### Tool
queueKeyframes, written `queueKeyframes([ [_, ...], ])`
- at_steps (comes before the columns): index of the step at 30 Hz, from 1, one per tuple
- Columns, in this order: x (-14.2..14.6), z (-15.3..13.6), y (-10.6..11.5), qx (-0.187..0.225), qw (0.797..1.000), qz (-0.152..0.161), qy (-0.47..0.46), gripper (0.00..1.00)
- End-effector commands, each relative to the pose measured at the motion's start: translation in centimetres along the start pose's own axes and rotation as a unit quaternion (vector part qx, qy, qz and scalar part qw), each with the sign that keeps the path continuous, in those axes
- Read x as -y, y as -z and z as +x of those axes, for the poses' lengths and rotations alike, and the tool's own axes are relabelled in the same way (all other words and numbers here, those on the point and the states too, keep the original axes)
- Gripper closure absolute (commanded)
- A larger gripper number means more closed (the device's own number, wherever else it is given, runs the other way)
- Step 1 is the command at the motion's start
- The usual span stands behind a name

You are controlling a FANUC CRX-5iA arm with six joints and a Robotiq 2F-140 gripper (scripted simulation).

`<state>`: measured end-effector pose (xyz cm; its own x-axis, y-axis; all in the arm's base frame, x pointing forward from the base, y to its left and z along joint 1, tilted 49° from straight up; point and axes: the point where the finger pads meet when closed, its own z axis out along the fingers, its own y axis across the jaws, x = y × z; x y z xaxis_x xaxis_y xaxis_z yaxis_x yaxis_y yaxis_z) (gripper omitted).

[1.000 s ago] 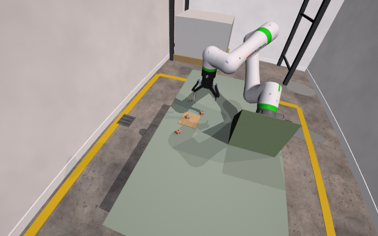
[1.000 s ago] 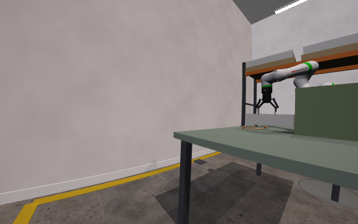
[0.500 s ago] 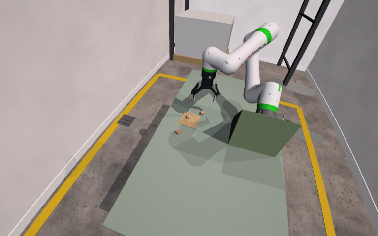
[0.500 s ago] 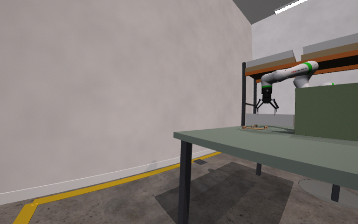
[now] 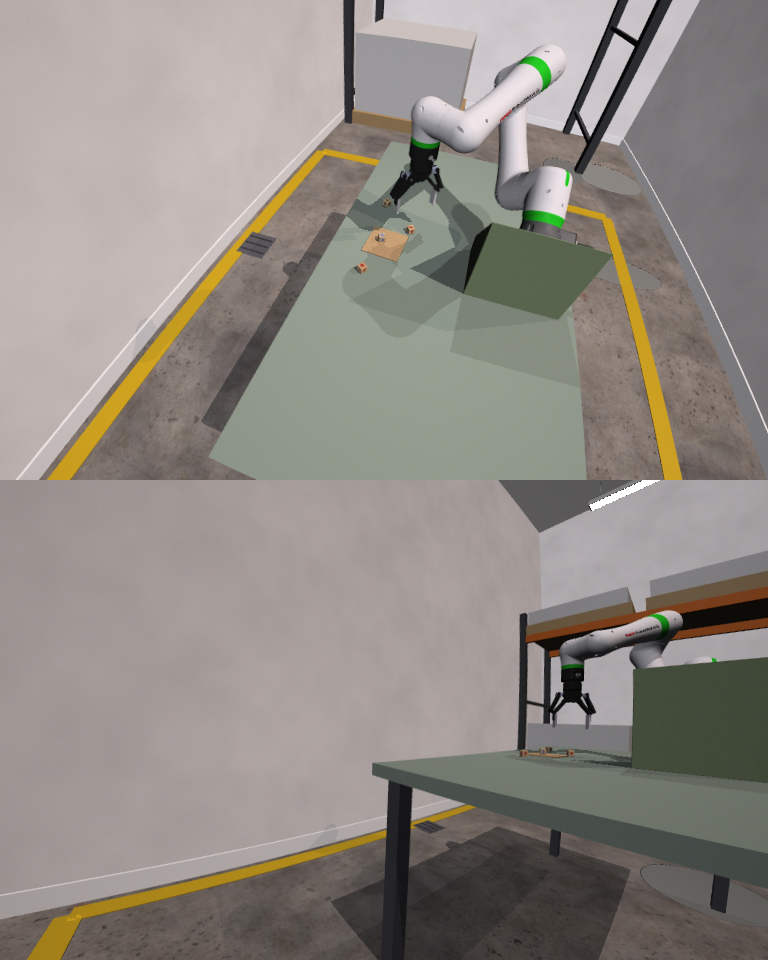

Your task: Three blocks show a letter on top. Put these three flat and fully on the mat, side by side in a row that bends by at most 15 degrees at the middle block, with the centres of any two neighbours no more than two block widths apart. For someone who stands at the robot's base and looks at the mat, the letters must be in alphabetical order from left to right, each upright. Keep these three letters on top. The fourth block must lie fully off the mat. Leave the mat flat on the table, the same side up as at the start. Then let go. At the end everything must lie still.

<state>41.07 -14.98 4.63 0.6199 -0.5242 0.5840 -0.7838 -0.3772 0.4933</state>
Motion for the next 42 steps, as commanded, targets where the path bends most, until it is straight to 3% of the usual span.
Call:
queueKeyframes([
  [1, 0.0, 0.0, -0.1, 0.003, 0.998, 0.000, 0.069, 0.00],
  [9, 0.0, 0.0, -0.3, 0.003, 0.990, 0.001, 0.143, 0.00],
  [26, 0.0, 0.0, -0.7, 0.003, 0.940, 0.001, 0.341, 0.00],
  [27, 0.0, 0.0, -0.8, 0.003, 0.927, 0.001, 0.374, 0.00],
  [42, 0.0, -0.1, -1.2, 0.003, 0.852, 0.002, 0.524, 0.00],
])
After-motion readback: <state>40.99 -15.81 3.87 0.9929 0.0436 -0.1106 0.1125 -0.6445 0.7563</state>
